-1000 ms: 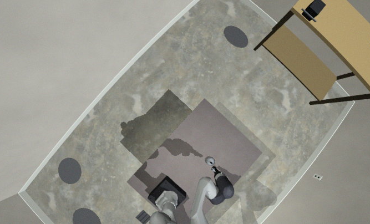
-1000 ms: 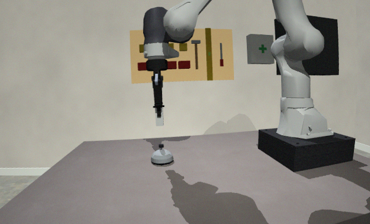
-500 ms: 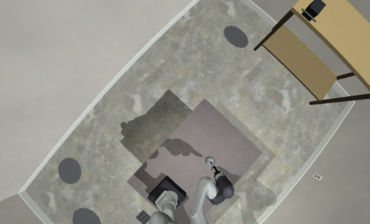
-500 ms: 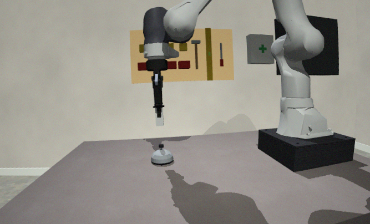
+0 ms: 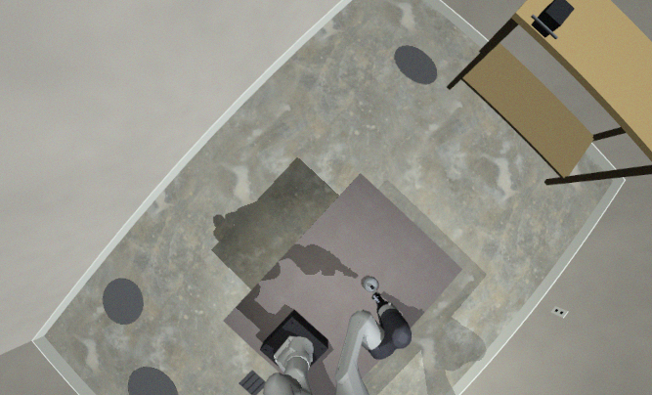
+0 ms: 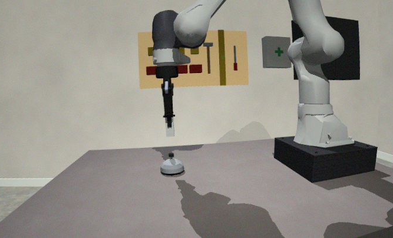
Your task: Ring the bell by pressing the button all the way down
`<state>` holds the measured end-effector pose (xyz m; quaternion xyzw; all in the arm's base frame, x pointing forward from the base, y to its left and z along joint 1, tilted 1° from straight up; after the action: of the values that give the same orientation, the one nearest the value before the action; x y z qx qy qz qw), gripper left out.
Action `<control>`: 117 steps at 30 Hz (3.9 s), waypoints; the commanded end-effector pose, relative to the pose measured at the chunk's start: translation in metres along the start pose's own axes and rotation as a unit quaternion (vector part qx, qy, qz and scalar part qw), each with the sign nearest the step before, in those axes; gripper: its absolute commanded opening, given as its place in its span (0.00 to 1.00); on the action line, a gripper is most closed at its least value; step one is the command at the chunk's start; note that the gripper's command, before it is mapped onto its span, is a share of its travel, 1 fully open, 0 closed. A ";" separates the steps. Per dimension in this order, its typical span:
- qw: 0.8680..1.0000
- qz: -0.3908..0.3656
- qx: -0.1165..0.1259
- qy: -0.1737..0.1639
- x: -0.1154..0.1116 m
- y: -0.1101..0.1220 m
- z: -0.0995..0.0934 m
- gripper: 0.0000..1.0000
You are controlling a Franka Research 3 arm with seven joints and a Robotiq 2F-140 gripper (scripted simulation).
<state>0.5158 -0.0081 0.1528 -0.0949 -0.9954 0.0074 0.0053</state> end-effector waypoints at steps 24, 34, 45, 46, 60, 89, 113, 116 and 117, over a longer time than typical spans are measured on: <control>1.000 0.003 -0.002 -0.002 0.001 0.007 0.044 0.00; 1.000 0.003 -0.002 -0.002 0.001 0.008 0.052 0.00; 1.000 0.003 -0.002 -0.002 0.001 0.008 0.055 0.00; 1.000 0.003 -0.002 -0.002 0.001 0.008 0.055 0.00; 1.000 0.003 -0.002 -0.002 0.001 0.008 0.055 0.00; 1.000 0.003 -0.002 -0.002 0.001 0.009 0.055 0.00; 1.000 0.003 -0.002 -0.002 0.001 0.010 0.055 0.00; 1.000 0.003 -0.002 -0.002 0.001 0.010 0.055 0.00; 1.000 0.003 -0.002 -0.002 0.001 0.010 0.055 0.00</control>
<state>0.5157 -0.0008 0.0987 -0.0953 -0.9954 0.0070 0.0037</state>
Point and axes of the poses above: the point where the finger pads meet when closed, its own z axis out along the fingers, its own y axis across the jaws, x = y × z, the point moved 8 cm from there along -z, back along the fingers, and after that the axes turned 13 degrees about z, right-handed, at the moved point
